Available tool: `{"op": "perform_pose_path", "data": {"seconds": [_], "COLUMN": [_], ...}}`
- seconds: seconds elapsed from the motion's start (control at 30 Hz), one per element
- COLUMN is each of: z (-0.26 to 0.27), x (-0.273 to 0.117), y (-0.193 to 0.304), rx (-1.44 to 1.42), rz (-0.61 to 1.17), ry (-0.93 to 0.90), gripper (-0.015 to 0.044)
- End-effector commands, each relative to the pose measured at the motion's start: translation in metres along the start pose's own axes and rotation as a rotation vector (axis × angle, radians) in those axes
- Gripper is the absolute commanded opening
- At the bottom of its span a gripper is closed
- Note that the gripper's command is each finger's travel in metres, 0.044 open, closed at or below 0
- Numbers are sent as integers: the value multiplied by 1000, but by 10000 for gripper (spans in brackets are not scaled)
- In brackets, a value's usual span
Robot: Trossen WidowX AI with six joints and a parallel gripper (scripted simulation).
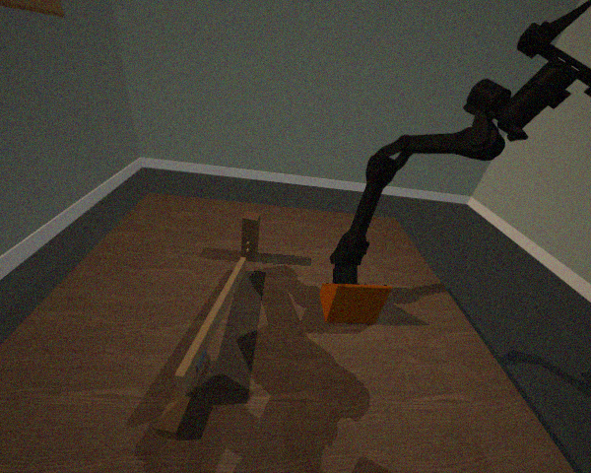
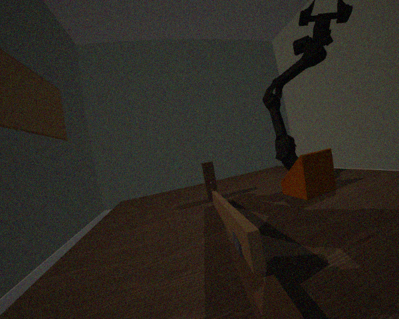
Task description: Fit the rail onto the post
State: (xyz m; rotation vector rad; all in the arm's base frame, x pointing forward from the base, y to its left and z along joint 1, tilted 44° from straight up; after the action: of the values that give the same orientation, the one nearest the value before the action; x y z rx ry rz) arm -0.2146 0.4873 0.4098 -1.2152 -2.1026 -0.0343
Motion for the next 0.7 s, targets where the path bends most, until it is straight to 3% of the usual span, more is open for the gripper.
{"op": "perform_pose_path", "data": {"seconds": [0.0,0.33,0.67], "z": [2,-19,-62], "x": [-7,-55,-151], "y": [56,201,327], "rx": [-40,-126,-185], "rz": [151,573,1028], "ry": [-68,-209,-315], "gripper": [440,440,440]}}
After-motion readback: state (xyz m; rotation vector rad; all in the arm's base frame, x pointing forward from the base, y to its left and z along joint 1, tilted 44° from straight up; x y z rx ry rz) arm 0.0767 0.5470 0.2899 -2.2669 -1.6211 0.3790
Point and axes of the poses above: the point midway between the two fingers, 35 mm back from their tips, its own x axis out along the fingers, its own z axis across the jaws, y = z × x, the point moved 4 cm from there along -x, back along the fingers, and after that the axes turned 8 degrees about -x, right-handed, at the moved point
